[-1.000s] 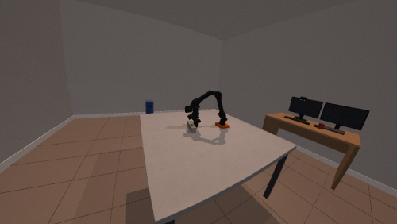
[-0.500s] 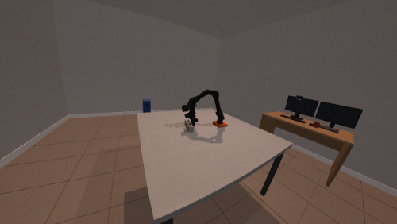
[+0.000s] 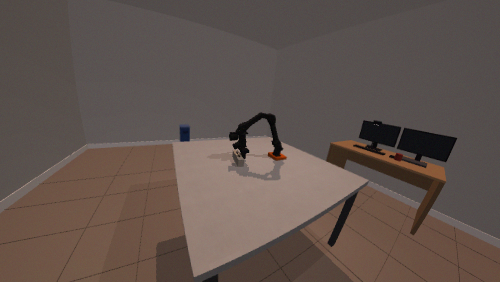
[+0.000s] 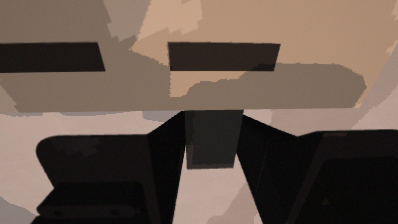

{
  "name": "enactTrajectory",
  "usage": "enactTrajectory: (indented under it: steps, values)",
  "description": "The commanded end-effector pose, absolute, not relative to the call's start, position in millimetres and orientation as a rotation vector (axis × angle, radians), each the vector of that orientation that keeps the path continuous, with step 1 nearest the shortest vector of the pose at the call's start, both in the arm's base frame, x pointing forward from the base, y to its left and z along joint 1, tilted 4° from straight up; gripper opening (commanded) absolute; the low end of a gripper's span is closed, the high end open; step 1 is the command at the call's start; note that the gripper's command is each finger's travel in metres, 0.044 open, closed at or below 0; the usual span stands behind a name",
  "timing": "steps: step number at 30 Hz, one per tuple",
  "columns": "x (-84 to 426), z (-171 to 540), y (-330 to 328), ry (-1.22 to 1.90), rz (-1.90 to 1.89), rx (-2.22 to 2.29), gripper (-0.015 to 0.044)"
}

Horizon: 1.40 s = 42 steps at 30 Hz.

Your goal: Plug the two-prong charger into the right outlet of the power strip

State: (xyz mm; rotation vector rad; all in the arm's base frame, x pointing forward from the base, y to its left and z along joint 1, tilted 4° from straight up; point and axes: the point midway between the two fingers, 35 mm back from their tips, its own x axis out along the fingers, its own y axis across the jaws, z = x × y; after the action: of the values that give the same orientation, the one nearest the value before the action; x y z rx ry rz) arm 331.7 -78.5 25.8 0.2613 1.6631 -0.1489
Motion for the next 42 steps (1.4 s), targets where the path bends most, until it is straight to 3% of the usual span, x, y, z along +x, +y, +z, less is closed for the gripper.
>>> enactTrajectory:
  steps: [1, 42]
  values:
    - [340.8, 24.8, -80.5, 1.627, -0.152, 0.259, 0.0]
    - [338.7, 27.7, -80.1, 1.627, -0.152, 0.259, 0.0]
